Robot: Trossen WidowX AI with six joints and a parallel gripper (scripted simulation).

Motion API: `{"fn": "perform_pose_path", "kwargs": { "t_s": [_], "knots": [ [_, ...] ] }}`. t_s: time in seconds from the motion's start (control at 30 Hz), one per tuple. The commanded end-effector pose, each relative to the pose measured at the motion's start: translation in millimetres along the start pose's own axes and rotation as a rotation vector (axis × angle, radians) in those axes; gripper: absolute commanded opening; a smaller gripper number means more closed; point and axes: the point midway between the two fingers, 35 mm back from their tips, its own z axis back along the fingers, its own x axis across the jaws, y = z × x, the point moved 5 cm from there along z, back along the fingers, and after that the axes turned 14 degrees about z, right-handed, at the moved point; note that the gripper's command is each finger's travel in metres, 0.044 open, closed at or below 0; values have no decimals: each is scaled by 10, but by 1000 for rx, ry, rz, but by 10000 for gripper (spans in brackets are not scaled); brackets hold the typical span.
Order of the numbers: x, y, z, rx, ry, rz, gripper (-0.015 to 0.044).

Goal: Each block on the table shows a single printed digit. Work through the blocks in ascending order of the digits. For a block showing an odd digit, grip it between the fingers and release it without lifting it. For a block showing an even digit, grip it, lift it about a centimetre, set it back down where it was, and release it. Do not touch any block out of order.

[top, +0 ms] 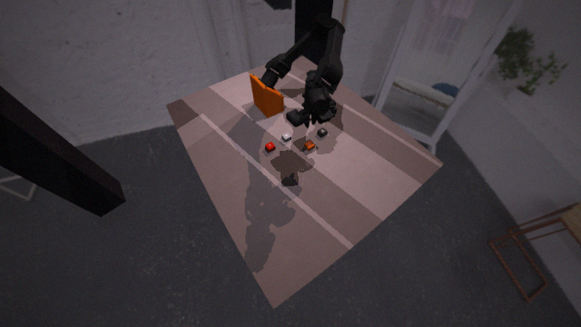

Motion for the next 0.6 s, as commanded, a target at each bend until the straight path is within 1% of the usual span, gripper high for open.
{"fn": "perform_pose_path", "kwargs": {
  "t_s": [0.0,0.07,0.2,0.27,0.53,0.57],
  "knots": [
    [27,-9,17,2,5,7,120],
    [230,-36,21,2,7,6,120],
    [860,-35,17,2,4,6,120],
    [1052,-7,12,2,0,6,120],
    [1076,-3,12,2,0,6,120],
    [1074,-6,-15,2,0,6,146]
  ]
}}
